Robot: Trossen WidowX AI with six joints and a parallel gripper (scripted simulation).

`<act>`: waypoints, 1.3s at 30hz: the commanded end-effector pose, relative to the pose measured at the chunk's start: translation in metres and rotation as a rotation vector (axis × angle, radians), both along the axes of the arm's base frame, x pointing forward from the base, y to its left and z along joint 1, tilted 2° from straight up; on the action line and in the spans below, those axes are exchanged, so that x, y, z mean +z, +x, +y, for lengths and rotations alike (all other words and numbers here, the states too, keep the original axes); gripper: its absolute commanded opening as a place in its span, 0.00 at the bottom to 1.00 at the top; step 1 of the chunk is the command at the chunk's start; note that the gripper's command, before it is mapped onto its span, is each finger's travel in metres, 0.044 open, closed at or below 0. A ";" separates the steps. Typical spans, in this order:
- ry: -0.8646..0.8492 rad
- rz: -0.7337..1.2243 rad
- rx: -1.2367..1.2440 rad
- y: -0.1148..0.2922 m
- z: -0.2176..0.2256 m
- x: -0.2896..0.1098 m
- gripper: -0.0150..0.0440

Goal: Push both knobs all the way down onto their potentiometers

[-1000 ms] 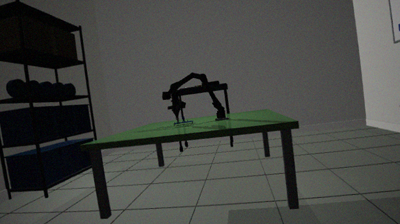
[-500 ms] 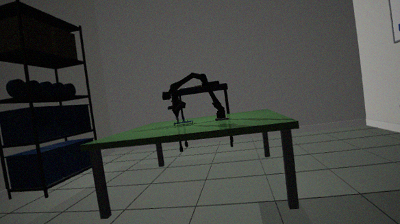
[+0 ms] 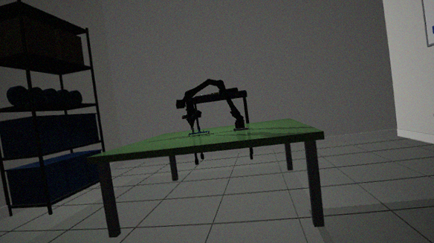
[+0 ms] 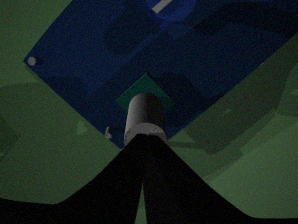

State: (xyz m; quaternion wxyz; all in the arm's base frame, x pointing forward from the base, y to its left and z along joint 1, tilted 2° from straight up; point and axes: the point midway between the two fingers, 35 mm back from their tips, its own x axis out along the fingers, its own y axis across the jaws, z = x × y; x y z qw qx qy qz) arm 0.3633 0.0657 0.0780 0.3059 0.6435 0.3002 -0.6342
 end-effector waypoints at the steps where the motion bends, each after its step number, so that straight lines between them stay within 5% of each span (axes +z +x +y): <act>1: -0.007 0.014 -0.005 0.001 -0.001 -0.011 0.25; 39: -0.007 0.014 -0.005 0.001 0.000 -0.004 0.25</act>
